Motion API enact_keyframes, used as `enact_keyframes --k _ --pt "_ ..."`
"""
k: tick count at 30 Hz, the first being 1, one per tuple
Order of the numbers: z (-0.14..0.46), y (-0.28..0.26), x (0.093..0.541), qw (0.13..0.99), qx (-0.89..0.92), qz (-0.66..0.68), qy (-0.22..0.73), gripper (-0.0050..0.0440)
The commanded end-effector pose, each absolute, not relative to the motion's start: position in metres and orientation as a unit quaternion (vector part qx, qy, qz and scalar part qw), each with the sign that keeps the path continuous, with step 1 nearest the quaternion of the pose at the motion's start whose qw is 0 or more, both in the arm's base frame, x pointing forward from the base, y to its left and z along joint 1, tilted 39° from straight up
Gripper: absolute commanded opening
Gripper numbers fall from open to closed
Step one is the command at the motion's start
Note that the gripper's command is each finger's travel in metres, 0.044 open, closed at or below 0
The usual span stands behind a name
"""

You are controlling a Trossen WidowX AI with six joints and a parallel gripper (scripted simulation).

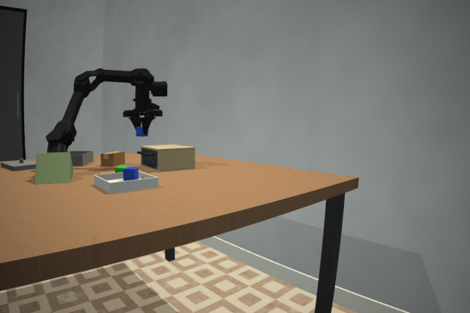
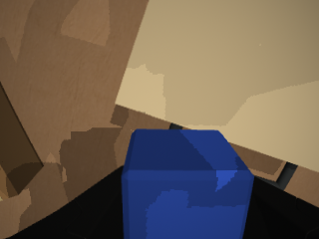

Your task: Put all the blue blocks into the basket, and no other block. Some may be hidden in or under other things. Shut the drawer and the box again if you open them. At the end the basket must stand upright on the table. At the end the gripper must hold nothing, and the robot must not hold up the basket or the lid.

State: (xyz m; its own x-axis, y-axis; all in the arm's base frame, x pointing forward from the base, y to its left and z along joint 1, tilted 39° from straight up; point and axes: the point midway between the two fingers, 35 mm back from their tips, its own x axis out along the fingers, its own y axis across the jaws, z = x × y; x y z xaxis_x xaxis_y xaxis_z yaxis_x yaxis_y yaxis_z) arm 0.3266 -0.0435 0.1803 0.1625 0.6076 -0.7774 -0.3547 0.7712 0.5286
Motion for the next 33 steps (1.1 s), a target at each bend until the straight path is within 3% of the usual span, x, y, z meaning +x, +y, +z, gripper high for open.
enact_keyframes --k 1,19,33 --pt "0.161 -0.069 0.331 0.739 0.184 0.262 0.592 0.0000" --pt "0.075 -0.177 0.320 0.584 0.489 -0.024 0.647 0.0000" --pt "-0.007 -0.266 0.260 0.320 0.692 -0.297 0.575 0.0000"
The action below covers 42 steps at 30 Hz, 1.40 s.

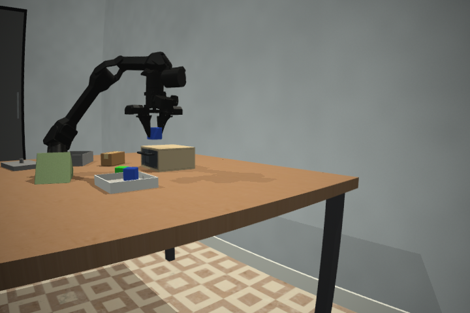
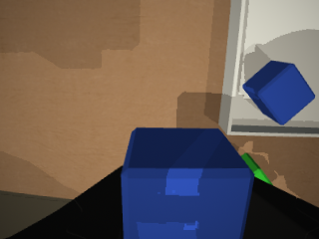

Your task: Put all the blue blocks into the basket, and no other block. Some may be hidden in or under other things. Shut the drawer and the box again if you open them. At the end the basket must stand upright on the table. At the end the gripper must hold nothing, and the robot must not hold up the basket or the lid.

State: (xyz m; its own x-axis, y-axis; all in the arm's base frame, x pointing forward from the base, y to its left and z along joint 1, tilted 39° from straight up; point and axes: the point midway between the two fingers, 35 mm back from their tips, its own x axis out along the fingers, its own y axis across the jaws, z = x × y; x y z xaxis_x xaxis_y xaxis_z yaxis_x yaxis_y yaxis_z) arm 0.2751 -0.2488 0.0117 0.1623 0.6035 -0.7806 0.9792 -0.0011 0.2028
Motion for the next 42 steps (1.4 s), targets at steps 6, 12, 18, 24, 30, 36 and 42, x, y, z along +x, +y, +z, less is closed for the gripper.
enact_keyframes --k 6,12,18,24,30,36,42 --pt "-0.027 -0.285 0.232 0.225 0.728 -0.371 0.531 0.0000" --pt "-0.057 -0.313 0.191 0.086 0.757 -0.463 0.453 0.0000" --pt "-0.068 -0.305 0.194 0.086 0.757 -0.463 0.453 0.0000" --pt "-0.089 -0.289 0.198 0.086 0.757 -0.463 0.453 0.0000" --pt "-0.120 -0.265 0.204 0.086 0.757 -0.463 0.453 0.0000" --pt "-0.120 -0.264 0.204 0.086 0.757 -0.463 0.453 0.0000" --pt "-0.130 -0.256 0.207 0.086 0.757 -0.463 0.453 0.0000"
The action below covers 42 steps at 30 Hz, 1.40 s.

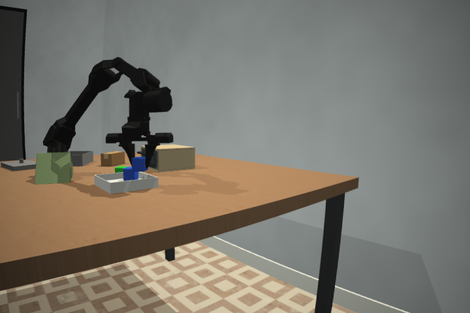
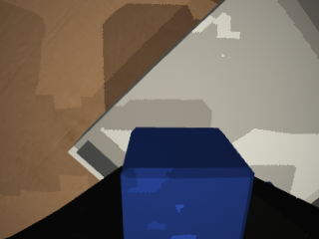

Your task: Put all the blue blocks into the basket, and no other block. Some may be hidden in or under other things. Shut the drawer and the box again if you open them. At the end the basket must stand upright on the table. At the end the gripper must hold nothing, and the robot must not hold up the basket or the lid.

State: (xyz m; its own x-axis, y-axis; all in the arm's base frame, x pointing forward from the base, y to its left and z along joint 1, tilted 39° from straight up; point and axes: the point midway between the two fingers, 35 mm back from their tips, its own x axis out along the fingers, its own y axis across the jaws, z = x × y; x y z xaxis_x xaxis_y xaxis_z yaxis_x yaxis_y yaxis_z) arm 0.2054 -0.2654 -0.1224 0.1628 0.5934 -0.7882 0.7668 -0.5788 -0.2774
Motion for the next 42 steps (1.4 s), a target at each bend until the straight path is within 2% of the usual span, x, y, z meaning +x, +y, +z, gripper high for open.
enact_keyframes --k 1,36,37,42 --pt "-0.132 -0.255 0.207 0.086 0.757 -0.463 0.453 0.0000" --pt "-0.151 -0.240 0.211 0.086 0.757 -0.463 0.453 0.0000" --pt "-0.151 -0.240 0.211 0.086 0.757 -0.463 0.453 0.0246" --pt "-0.151 -0.240 0.211 0.086 0.757 -0.463 0.453 0.0246"
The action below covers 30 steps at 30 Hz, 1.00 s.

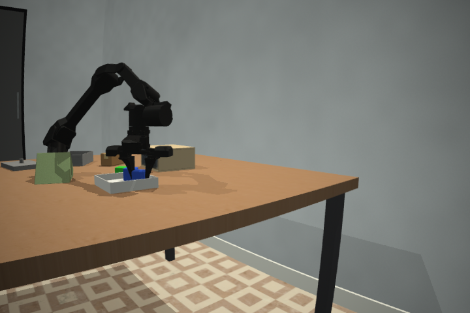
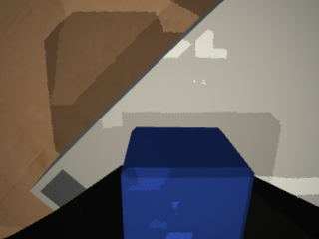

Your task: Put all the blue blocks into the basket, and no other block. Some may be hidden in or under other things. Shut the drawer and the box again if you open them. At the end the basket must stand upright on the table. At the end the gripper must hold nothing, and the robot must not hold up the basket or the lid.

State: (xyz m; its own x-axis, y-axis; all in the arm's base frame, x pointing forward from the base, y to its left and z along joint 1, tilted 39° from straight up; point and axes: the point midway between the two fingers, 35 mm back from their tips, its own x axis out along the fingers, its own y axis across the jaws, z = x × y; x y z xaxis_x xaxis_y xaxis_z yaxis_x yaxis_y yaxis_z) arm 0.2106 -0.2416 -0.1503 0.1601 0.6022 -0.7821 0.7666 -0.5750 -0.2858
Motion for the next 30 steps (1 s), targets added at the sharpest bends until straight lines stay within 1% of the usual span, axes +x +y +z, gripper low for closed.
enact_keyframes --k 1,6,19,21,26,30 --pt "-0.151 -0.240 0.211 0.086 0.757 -0.463 0.453 0.0246" --pt "-0.151 -0.240 0.211 0.086 0.757 -0.463 0.453 0.0246" --pt "-0.084 -0.293 0.197 0.086 0.757 -0.463 0.453 0.0246" --pt "-0.084 -0.293 0.197 0.086 0.757 -0.463 0.453 0.0246" --pt "-0.058 -0.313 0.192 0.086 0.757 -0.463 0.453 0.0246" --pt "-0.057 -0.313 0.191 0.086 0.757 -0.463 0.453 0.0246"
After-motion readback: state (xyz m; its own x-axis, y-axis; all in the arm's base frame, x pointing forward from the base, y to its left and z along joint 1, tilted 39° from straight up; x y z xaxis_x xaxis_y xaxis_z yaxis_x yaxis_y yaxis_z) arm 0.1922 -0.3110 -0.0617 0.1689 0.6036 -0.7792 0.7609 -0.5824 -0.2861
